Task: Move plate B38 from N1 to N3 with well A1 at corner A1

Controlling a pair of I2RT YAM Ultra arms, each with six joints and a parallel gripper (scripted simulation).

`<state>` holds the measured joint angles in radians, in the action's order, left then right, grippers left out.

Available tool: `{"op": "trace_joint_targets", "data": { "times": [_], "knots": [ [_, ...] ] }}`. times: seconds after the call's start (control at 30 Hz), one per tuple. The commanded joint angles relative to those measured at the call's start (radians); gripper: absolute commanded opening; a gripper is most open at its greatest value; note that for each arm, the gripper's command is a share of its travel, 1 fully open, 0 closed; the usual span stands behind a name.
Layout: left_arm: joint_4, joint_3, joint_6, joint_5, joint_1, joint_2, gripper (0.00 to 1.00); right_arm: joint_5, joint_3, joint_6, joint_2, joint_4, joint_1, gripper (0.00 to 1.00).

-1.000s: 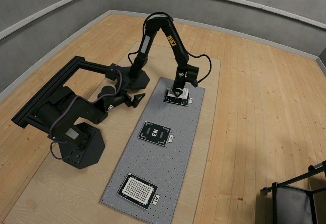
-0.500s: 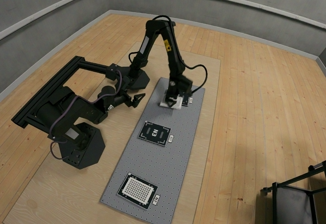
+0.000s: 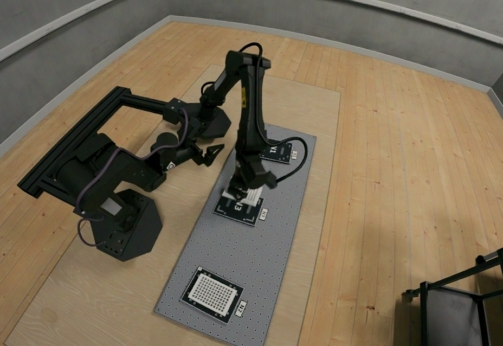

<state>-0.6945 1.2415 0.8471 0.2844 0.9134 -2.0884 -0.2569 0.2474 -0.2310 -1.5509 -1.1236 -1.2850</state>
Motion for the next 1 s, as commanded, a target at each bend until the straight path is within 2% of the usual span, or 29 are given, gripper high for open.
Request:
{"op": "trace_joint_targets", "data": {
  "times": [0.0, 0.27, 0.6, 0.97],
  "knots": [
    [-0.072, 0.092, 0.079, 0.013, 0.037, -0.050, 0.81, 0.014, 0.031, -0.011, 0.000, -0.019, -0.006, 1.00],
    [-0.099, 0.180, 0.097, 0.013, 0.073, -0.116, 0.81, 0.014, 0.031, -0.011, 0.000, -0.019, -0.006, 1.00],
    [-0.042, 0.183, 0.084, 0.013, 0.067, -0.135, 0.81, 0.014, 0.031, -0.011, 0.000, -0.019, -0.006, 1.00],
    [-0.065, 0.178, 0.093, 0.013, 0.063, -0.138, 0.81, 0.014, 0.031, -0.011, 0.000, -0.019, -0.006, 1.00]
  ]
}}
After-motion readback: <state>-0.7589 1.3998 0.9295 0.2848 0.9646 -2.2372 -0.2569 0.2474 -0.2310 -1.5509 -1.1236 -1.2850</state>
